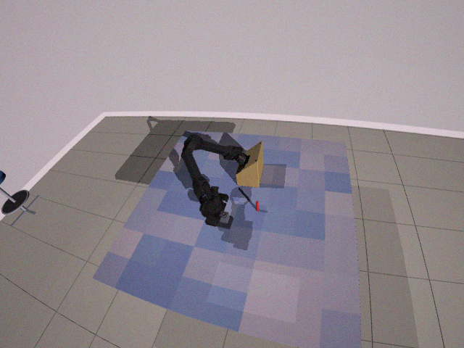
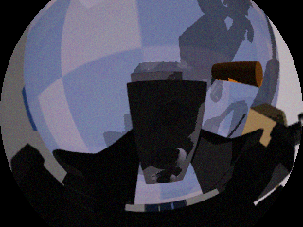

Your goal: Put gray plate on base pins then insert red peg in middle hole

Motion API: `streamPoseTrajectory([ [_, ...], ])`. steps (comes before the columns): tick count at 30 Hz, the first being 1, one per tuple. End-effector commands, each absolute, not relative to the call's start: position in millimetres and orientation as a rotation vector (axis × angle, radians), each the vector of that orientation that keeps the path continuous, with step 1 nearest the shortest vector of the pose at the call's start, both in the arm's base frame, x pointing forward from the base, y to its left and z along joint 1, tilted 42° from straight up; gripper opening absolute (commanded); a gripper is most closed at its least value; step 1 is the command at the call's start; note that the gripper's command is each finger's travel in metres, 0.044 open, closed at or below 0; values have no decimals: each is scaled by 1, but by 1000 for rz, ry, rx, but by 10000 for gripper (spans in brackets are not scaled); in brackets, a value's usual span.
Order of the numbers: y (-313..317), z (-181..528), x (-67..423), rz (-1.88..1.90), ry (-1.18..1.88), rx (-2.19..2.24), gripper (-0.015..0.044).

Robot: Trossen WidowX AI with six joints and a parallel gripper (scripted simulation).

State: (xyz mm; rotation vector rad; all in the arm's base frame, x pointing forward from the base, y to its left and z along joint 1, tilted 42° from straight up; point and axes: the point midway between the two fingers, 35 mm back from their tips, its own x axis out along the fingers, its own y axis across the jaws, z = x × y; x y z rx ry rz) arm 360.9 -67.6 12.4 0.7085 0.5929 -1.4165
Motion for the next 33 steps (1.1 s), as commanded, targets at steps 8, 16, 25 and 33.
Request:
streamPoseTrajectory([
  [8, -80, -1, 360, -1421, 594, 697, 0],
  [16, -81, -2, 362, -1416, 594, 706, 0],
  [25, -81, -2, 362, -1416, 594, 706, 105],
  [33, -81, -2, 362, -1416, 594, 706, 315],
])
